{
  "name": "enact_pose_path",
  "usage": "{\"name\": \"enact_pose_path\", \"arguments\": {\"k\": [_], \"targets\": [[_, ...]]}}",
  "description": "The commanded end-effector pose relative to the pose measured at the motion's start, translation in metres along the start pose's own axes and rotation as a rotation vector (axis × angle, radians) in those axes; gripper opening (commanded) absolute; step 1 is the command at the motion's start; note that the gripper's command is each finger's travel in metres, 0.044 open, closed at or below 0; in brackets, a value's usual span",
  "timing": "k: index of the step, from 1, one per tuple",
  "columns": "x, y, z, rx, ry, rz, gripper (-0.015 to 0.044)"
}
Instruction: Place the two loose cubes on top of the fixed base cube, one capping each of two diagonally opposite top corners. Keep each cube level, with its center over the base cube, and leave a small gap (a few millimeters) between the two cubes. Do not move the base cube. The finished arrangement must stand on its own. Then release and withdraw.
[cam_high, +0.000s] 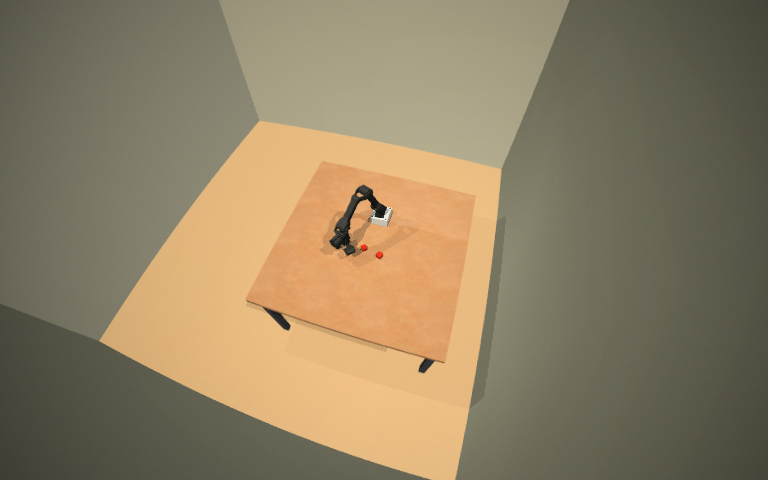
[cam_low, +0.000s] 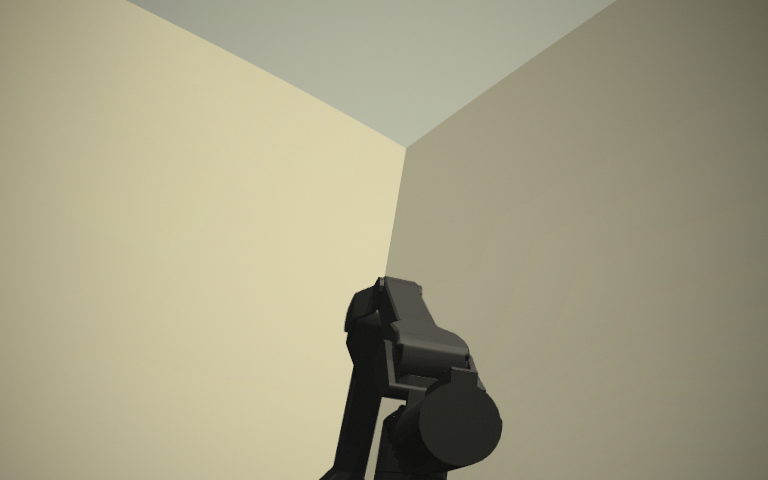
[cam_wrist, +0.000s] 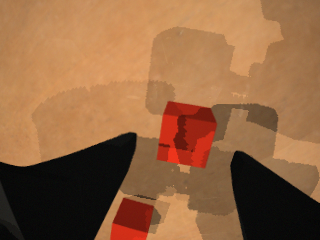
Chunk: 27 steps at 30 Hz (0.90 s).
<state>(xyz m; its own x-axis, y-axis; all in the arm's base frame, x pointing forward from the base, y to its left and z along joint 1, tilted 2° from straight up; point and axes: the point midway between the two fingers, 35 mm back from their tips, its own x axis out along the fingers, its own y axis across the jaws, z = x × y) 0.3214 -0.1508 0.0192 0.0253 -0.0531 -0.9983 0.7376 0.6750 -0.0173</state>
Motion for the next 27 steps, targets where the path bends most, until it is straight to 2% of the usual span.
{"name": "enact_pose_path", "arguments": {"k": [1,18,24,27], "targets": [[0.012,-0.001,-0.004,-0.005,0.018,-0.004,0.0265],[0.033,-0.001,-0.005,-0.005,0.019,-0.005,0.0265],[0.033,-0.001,-0.005,-0.005,0.019,-0.005,0.0107],[0.033,-0.001,-0.005,-0.005,0.019,-0.005,0.0105]]}}
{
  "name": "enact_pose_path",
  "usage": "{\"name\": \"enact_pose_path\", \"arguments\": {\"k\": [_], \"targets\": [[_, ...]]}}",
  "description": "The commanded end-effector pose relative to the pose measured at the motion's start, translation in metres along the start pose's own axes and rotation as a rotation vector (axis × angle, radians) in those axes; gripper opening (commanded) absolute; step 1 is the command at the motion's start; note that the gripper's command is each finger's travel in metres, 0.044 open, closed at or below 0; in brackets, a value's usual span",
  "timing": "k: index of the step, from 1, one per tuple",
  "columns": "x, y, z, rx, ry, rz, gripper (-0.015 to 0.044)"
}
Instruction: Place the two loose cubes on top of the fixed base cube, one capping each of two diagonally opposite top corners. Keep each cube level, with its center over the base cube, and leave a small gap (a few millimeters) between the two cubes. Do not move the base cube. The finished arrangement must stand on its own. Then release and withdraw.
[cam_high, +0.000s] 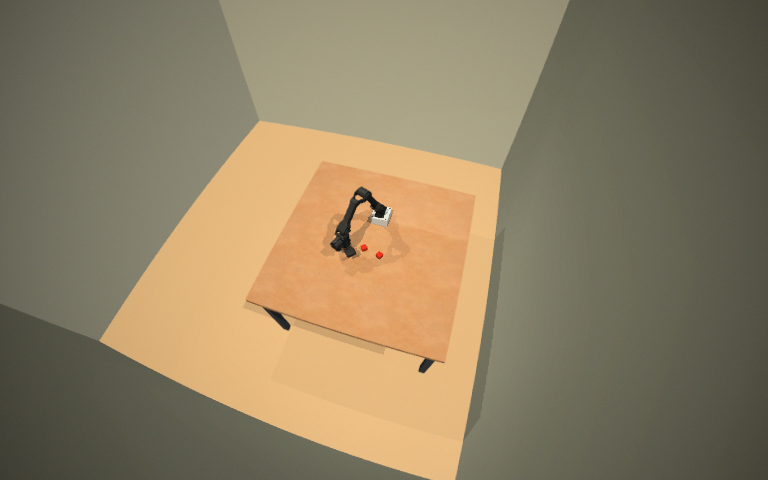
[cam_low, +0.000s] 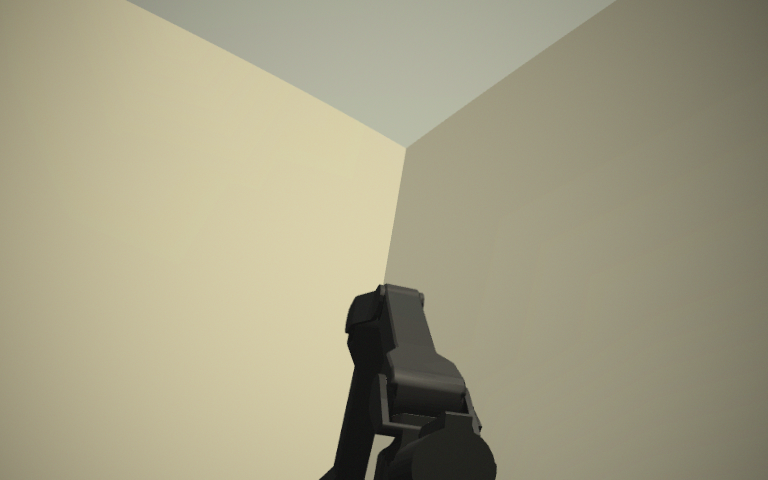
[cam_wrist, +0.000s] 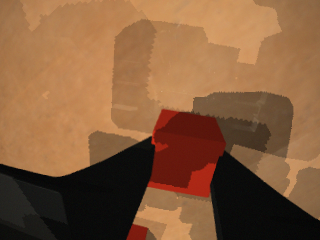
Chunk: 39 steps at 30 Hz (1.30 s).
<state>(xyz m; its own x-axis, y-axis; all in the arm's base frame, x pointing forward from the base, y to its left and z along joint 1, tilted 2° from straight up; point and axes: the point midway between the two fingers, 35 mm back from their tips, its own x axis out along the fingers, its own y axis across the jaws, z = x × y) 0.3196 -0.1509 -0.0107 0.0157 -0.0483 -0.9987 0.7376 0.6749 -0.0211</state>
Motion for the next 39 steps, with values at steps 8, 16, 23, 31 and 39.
{"name": "enact_pose_path", "arguments": {"k": [8,16,23,31,39], "targets": [[-0.017,0.001,0.001,-0.005,0.008,-0.001,0.0105],[-0.041,0.002,0.003,-0.005,0.008,-0.001,0.0105],[-0.064,0.002,0.003,-0.005,0.008,-0.001,0.0105],[-0.089,0.001,0.002,-0.005,0.008,0.0,0.0105],[-0.107,0.0,-0.001,-0.005,0.008,0.0,0.0105]]}}
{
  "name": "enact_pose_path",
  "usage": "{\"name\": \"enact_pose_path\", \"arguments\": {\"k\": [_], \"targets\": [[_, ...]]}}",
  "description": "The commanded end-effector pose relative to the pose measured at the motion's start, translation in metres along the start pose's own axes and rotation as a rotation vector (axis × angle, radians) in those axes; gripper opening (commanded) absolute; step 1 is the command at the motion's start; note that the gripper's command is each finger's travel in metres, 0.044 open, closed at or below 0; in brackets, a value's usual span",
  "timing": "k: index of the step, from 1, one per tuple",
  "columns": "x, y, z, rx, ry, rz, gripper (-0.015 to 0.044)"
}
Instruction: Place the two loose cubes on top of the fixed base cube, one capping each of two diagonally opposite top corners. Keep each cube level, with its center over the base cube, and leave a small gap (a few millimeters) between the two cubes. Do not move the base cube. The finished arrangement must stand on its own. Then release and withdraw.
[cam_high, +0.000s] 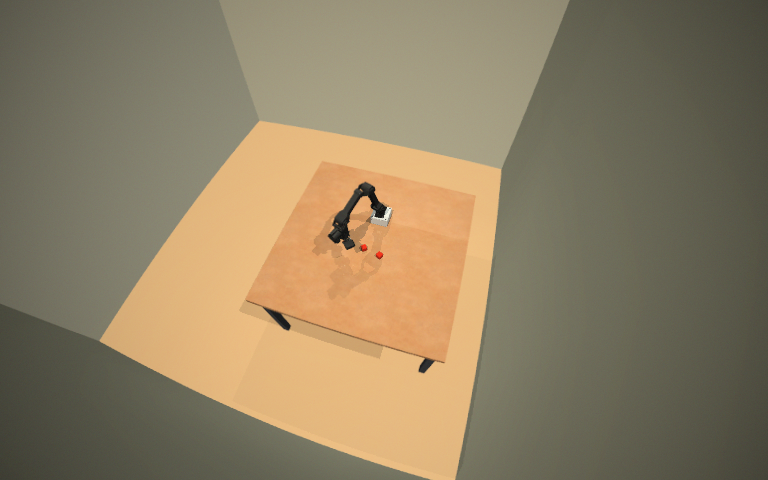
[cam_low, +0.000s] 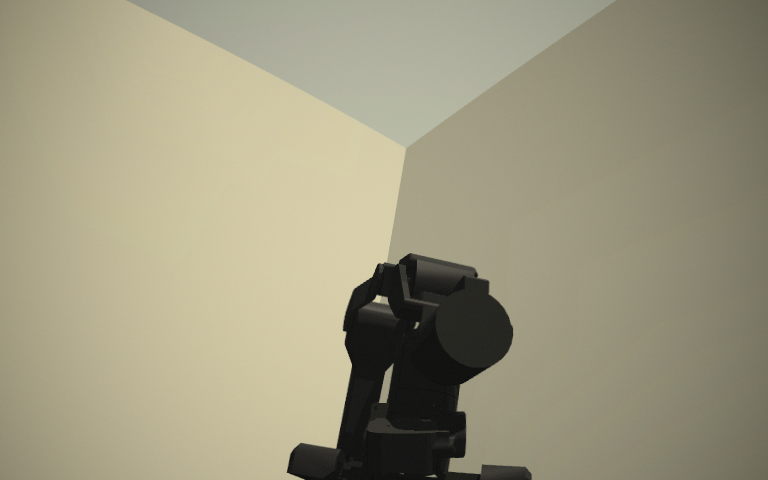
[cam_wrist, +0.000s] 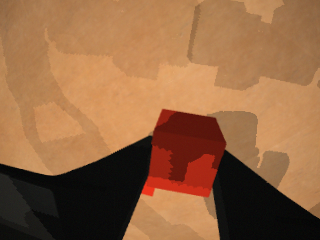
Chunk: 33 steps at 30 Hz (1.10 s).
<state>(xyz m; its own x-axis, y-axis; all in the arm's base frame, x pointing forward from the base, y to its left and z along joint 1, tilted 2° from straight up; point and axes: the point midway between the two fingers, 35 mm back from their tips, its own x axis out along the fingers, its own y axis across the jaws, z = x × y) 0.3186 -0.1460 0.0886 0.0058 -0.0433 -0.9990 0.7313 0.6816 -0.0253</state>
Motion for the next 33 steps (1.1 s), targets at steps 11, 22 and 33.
{"name": "enact_pose_path", "arguments": {"k": [11,22,33], "targets": [[-0.002,0.026,-0.018,0.064,0.0,0.006,0.0105],[0.004,0.053,-0.04,0.133,0.002,0.009,0.0105],[0.01,0.078,-0.065,0.202,0.005,0.011,0.0105]]}}
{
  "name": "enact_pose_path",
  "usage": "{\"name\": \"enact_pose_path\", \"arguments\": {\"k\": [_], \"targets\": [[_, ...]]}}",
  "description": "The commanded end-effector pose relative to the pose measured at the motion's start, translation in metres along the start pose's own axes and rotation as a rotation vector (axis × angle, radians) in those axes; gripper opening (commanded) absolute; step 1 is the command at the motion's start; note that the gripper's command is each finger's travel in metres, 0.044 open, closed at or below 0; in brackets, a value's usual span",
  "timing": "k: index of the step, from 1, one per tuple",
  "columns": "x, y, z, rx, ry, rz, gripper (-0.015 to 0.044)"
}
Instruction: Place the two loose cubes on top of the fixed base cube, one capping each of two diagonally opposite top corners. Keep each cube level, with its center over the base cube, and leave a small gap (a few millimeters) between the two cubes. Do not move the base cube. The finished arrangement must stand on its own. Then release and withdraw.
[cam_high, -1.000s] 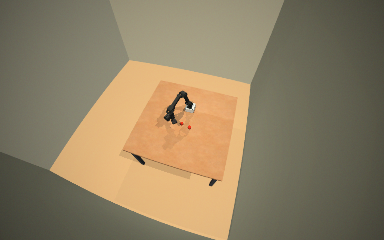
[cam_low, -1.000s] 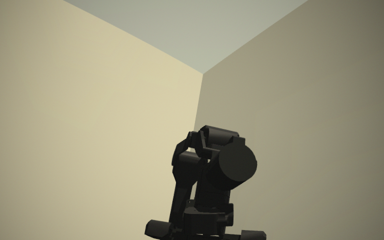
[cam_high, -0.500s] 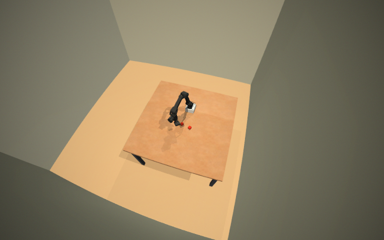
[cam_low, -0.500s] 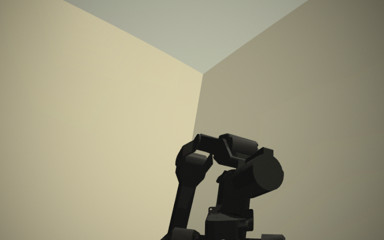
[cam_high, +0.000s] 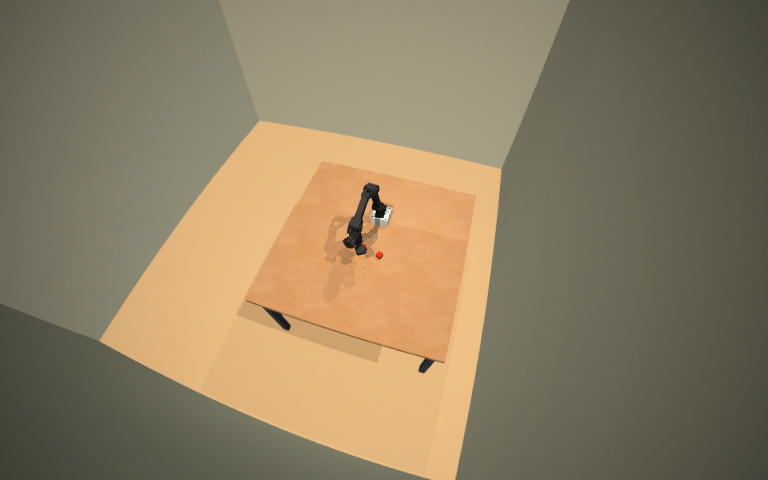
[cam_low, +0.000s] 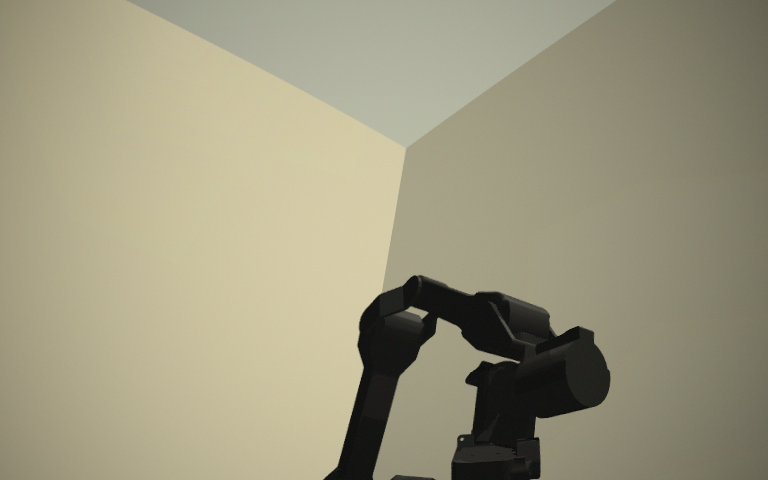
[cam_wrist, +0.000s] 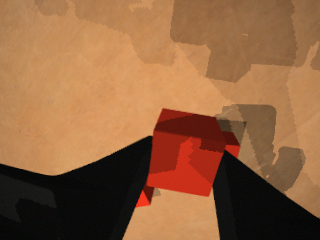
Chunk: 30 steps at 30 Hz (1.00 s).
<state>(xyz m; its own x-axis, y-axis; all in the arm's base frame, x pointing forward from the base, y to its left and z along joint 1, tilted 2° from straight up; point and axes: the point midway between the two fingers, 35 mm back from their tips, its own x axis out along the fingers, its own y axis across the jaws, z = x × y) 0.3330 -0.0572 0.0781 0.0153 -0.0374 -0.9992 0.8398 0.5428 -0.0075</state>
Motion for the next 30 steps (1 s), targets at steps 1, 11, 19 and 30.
{"name": "enact_pose_path", "arguments": {"k": [1,11,19,30], "targets": [[0.004,0.007,-0.014,0.032,0.006,0.0,0.0105],[0.009,0.021,-0.041,0.095,0.008,0.001,0.0105],[0.013,0.03,-0.064,0.145,0.01,0.001,0.0105],[0.019,0.04,-0.096,0.214,0.013,0.0,0.0105]]}}
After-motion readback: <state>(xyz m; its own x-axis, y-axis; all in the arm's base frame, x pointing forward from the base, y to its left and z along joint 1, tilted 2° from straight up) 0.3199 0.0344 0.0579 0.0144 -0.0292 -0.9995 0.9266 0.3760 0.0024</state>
